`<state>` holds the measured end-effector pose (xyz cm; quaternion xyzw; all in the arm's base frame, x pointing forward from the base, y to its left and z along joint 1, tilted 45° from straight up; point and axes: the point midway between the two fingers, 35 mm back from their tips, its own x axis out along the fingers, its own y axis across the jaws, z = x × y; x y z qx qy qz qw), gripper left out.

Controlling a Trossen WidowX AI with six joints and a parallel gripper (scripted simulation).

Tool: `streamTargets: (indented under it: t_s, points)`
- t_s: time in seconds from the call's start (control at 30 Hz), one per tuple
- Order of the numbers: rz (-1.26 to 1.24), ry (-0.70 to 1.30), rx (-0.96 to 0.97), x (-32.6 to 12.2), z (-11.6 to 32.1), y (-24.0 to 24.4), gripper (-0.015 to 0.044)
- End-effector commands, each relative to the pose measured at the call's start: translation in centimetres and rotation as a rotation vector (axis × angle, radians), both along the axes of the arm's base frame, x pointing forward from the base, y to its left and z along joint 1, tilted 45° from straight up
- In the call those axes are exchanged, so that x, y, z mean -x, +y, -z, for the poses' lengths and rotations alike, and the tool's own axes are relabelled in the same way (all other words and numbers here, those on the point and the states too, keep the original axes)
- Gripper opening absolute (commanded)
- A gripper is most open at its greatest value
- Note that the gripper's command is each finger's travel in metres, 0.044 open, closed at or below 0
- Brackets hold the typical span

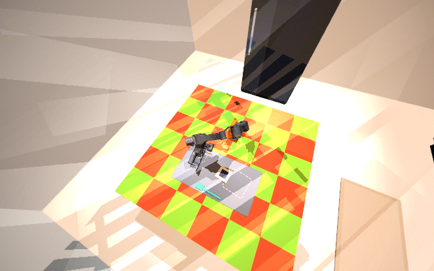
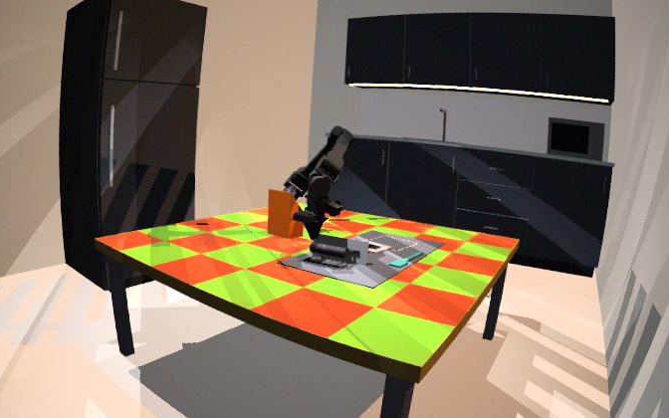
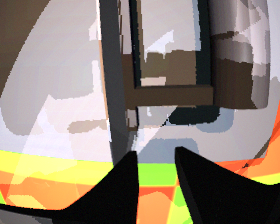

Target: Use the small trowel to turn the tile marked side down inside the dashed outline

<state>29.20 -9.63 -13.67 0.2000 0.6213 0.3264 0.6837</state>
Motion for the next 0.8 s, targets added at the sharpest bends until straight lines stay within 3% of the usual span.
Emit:
streamTargets:
  t_s: [0.0,0.77]
  points:
    - [0.004,0.0,-0.005,0.1,-0.5,0.5,0.01]
    - [-0.001,0.005,-0.006,0.9,-2.7,3.0,0.01]
